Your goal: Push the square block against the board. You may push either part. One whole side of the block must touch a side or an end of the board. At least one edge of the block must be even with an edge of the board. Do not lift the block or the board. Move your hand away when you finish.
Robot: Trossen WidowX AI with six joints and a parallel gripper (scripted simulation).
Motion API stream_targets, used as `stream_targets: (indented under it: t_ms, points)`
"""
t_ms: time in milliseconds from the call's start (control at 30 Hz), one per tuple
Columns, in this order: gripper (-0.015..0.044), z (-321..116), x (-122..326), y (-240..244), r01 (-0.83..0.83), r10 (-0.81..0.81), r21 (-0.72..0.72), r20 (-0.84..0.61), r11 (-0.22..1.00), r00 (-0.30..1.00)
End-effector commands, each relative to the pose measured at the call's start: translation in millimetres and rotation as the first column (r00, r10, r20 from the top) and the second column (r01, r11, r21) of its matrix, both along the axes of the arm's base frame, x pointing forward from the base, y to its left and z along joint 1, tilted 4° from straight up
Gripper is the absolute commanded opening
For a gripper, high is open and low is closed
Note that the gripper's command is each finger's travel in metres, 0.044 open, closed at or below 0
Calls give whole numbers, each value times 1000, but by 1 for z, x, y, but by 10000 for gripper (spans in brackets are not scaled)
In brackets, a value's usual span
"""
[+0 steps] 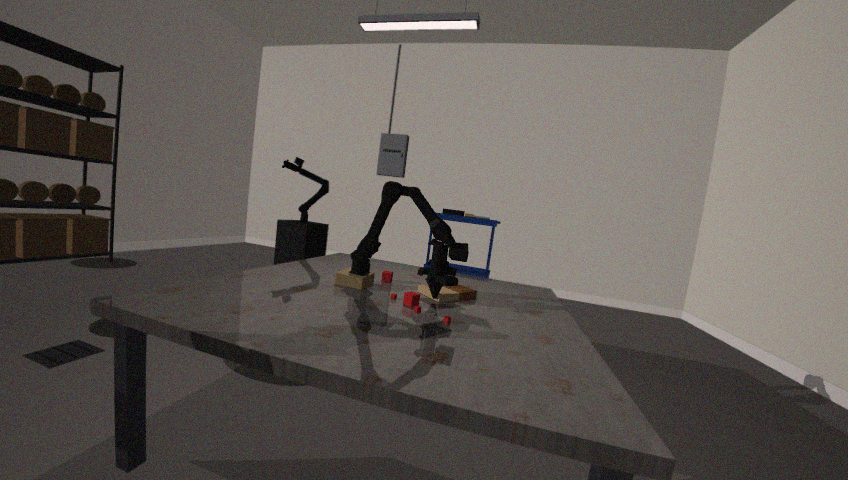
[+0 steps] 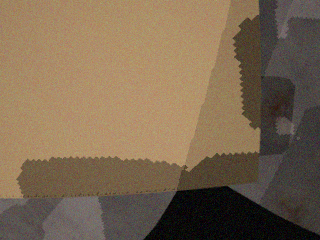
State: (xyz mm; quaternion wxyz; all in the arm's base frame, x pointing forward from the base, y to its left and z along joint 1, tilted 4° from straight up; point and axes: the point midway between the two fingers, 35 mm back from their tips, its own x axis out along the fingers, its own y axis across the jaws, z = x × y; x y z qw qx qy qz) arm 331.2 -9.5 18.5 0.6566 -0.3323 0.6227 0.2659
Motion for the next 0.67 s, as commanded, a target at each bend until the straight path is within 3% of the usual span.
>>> stream_targets:
  t_ms: [0, 633]
  points:
    - [0, -3, 4, 7, 0, 0, 4, -7, 1000, 1000]
    - [0, -2, 10, 13, 0, 0, 5, -7, 1000, 1000]
